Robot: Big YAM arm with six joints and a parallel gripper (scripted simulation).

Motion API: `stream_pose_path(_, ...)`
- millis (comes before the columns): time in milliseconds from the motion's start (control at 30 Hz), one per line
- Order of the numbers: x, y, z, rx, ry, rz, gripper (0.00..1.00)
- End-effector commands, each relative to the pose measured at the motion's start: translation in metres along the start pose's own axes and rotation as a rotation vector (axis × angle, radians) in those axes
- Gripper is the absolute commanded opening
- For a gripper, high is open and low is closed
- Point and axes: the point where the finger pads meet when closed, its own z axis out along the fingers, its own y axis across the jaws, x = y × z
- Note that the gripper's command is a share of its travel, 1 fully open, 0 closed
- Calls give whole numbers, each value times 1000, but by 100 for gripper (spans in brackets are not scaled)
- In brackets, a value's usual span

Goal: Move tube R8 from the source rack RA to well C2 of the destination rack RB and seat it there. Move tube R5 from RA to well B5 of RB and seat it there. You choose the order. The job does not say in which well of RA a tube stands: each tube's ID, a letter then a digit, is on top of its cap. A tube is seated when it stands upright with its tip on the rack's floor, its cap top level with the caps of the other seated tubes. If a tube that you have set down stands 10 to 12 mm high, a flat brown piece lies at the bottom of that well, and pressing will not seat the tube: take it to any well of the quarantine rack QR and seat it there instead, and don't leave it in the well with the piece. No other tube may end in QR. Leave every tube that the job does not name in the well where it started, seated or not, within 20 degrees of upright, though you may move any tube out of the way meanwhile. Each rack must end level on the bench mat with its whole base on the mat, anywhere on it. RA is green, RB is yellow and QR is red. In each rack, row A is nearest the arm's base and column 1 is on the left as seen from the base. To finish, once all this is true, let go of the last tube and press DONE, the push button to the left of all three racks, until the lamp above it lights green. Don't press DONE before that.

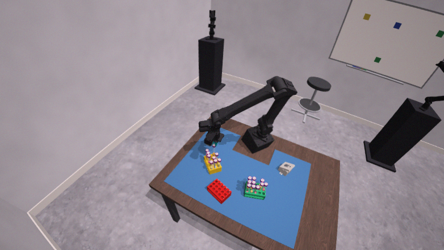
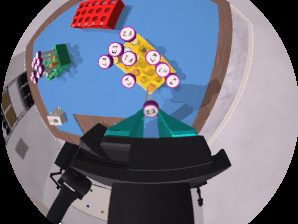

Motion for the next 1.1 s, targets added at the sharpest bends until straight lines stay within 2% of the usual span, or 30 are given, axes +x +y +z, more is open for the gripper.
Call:
stream_pose_path(0, -13, -12, -23, 41, -35, -26, 0)
stream_pose_path(167, -12, -14, -23, 38, -32, -21, 0)
stream_pose_path(233, -17, -18, -34, 55, -44, -25, 0)
stream_pose_path(367, -11, -14, -34, 45, -36, -19, 0)
stream_pose_path(433, -19, -16, -39, 55, -43, -33, 0)
stream_pose_path(600, -5, -10, -37, 35, -29, -13, 0)
stream_pose_path(700, -7, -12, -40, 40, -32, -15, 0)
stream_pose_path(767, -20, -13, -45, 49, -37, -40, 0)
stream_pose_path(833, -20, -14, -50, 55, -42, -36, 0)
stream_pose_path(900, -13, -11, -47, 44, -34, -26, 0)
stream_pose_path(1000, -15, -18, -56, 58, -44, -21, 0)
stream_pose_path(1033, -14, -19, -55, 53, -40, -19, 0)
stream_pose_path(1067, -2, -7, -45, 31, -25, -13, 0)
